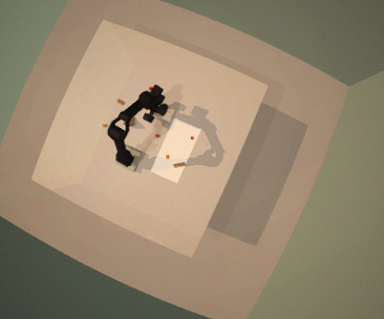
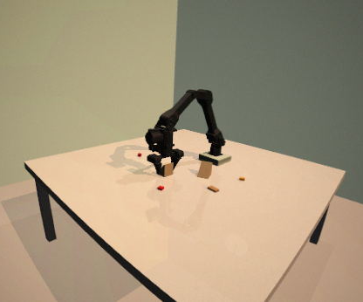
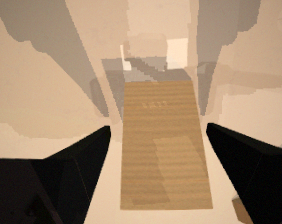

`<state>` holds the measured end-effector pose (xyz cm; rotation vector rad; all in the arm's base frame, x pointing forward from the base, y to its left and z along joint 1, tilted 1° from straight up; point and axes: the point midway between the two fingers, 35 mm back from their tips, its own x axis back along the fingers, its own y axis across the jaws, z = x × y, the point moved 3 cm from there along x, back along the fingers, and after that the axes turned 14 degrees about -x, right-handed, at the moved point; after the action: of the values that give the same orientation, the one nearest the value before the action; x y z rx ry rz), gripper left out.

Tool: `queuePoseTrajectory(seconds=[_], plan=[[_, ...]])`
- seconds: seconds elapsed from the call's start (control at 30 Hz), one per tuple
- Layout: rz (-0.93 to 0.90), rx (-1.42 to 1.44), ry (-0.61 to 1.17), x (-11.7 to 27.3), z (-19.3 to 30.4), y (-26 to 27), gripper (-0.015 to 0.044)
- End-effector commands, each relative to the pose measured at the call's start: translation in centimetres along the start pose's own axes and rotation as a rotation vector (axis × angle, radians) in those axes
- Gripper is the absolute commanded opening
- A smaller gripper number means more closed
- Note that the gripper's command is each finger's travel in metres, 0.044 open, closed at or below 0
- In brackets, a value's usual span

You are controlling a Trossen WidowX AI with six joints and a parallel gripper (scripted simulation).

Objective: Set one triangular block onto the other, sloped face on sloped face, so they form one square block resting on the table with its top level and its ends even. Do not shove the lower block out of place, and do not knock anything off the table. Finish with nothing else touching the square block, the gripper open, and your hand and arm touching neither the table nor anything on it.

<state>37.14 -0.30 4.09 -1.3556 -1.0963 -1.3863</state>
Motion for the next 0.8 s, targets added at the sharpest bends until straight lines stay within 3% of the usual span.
queuePoseTrajectory(seconds=[0.0, 0.1, 0.23, 0.6, 0.77], plan=[[0.0, 0.0, 0.0, 0.0, 0.0, 0.0, 0.044], [0.0, 0.0, 0.0, 1.0, 0.0, 0.1, 0.044], [0.0, 0.0, 0.0, 5.7, 0.0, 0.1, 0.044], [-0.018, -0.002, -0.006, 5.9, 0.2, 0.3, 0.044], [-0.037, -0.008, -0.271, 7.3, 4.3, -0.8, 0.044]])
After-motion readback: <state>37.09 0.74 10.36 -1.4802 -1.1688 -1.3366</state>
